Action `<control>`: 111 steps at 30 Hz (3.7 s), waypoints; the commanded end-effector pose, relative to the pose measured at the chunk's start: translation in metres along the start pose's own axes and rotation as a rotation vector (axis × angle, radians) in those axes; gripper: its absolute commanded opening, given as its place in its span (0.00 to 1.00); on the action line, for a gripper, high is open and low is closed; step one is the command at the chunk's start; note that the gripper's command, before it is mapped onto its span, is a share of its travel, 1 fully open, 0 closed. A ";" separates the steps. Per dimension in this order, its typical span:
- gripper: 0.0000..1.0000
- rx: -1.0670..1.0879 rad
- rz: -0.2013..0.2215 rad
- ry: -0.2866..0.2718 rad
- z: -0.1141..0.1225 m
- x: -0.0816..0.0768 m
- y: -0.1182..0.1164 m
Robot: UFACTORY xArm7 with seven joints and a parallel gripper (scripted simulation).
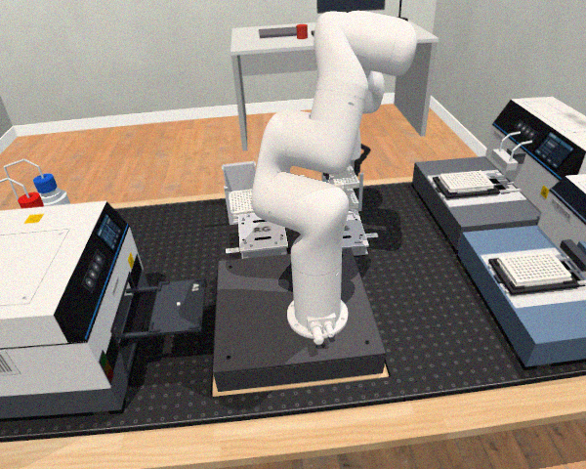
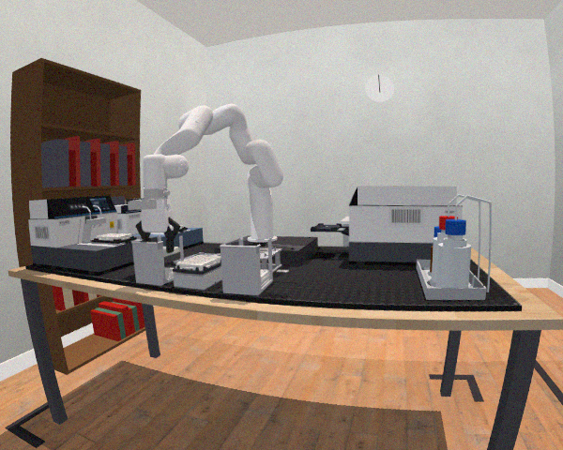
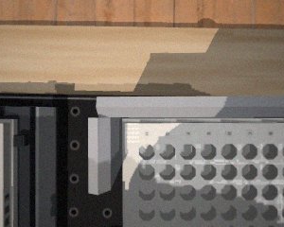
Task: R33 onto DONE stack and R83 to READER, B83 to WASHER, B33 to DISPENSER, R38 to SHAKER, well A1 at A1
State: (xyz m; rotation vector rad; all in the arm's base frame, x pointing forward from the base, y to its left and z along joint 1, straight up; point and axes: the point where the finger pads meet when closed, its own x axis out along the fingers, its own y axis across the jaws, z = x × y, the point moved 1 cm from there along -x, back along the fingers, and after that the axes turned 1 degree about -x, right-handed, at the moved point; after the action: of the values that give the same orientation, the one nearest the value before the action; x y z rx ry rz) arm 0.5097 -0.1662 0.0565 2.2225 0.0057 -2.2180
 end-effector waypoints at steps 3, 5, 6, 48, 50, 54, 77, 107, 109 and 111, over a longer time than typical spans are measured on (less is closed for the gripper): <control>0.00 0.000 0.002 0.004 -0.001 0.002 0.000; 0.00 0.000 0.002 0.004 -0.001 0.004 0.000; 0.00 0.000 0.002 0.004 -0.001 0.004 0.000; 0.00 0.000 0.002 0.004 -0.002 0.028 0.000; 0.00 0.000 0.002 0.004 -0.002 0.030 0.000; 0.00 0.000 0.002 0.004 -0.002 0.032 0.000; 0.00 0.000 0.002 0.004 -0.002 0.044 0.000; 0.00 0.000 0.002 0.004 -0.002 0.044 0.000; 0.00 0.000 0.002 0.004 -0.002 0.044 0.000; 0.00 0.000 0.002 0.004 -0.002 0.044 0.000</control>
State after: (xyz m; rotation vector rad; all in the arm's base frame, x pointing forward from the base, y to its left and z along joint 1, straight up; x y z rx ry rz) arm 0.5099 -0.1661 0.0105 2.2227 0.0055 -2.2178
